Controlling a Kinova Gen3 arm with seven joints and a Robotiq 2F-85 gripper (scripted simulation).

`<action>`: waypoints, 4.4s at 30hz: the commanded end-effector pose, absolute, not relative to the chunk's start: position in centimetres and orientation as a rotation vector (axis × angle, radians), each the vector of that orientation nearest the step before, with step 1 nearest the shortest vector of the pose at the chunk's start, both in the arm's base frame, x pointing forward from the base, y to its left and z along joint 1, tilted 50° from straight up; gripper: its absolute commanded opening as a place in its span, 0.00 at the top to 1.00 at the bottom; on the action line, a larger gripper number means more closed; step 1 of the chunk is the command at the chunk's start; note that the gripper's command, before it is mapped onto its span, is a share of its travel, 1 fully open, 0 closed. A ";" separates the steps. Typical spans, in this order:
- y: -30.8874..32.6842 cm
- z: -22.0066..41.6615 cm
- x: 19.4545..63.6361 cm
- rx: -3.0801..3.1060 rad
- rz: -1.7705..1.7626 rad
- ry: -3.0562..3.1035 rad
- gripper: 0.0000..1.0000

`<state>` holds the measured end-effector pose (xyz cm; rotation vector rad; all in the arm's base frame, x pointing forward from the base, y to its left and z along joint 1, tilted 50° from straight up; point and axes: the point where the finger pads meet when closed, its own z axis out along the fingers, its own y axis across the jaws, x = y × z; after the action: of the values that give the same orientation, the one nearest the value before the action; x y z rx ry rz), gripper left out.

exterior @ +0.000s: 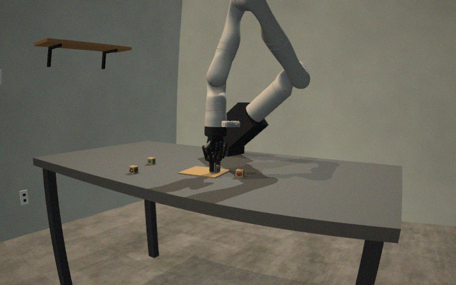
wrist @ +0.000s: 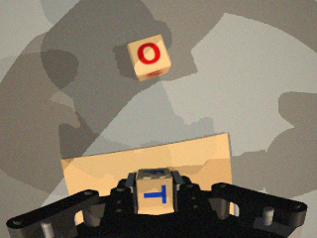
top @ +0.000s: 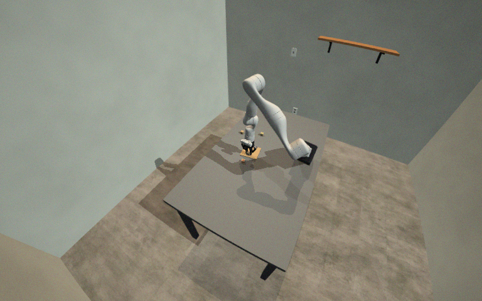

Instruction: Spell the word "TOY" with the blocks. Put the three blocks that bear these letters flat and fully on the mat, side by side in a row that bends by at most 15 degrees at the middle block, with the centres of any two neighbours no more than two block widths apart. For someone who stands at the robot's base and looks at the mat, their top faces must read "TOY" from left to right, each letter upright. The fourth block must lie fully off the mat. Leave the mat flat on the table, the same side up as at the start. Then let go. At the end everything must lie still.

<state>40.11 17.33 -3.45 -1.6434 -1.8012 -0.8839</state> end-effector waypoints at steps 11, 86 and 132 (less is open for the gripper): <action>17.3 -3.4 40.2 -1.645 -0.885 -1.801 0.79; 10.4 2.3 39.8 -1.645 -0.885 -1.801 0.00; 6.4 14.2 46.2 -1.573 -1.273 -2.034 0.00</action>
<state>45.26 8.59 12.31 -1.5397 -2.0007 -1.2261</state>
